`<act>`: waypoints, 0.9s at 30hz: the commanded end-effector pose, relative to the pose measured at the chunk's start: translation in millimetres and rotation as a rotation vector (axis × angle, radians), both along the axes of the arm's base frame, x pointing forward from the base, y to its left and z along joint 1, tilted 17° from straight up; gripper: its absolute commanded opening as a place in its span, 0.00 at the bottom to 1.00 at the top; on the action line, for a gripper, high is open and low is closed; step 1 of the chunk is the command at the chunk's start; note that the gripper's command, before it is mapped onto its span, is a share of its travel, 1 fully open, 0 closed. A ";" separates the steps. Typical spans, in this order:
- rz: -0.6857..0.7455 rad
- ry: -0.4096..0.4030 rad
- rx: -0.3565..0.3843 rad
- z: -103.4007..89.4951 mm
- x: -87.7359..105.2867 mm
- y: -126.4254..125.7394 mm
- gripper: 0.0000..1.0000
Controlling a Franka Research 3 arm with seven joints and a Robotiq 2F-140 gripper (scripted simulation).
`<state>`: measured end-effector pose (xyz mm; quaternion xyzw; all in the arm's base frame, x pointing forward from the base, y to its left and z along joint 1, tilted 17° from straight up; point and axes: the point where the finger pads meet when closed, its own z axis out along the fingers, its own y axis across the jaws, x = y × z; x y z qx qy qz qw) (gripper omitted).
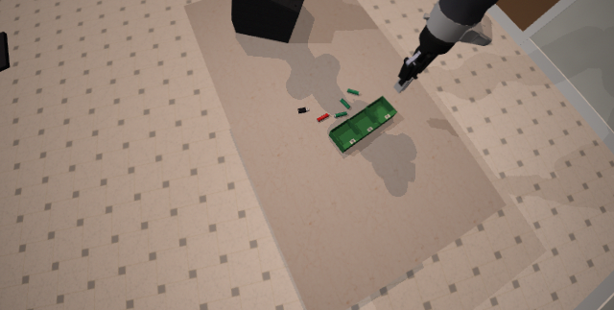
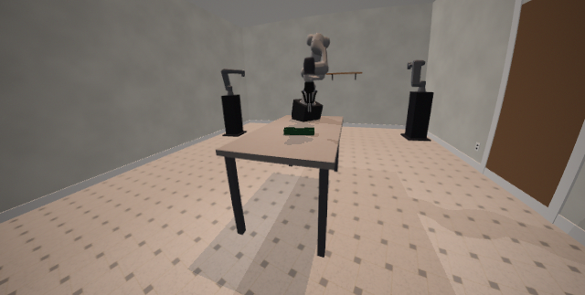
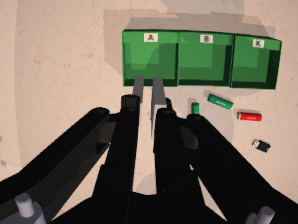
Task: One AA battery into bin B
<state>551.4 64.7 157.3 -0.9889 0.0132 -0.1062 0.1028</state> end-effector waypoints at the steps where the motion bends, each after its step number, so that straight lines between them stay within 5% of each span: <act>1: -0.005 0.007 0.000 -1.8 -2.2 -1.1 0.05; 2: 0.043 -0.003 -0.011 -8.7 -5.8 -4.0 0.17; 5: 0.154 -0.026 -0.035 -29.5 -16.6 -12.8 0.17; 24: 0.154 -0.026 -0.035 -147.2 -78.1 -64.5 0.17; 27: 0.154 -0.026 -0.035 -147.6 -77.6 -66.7 0.17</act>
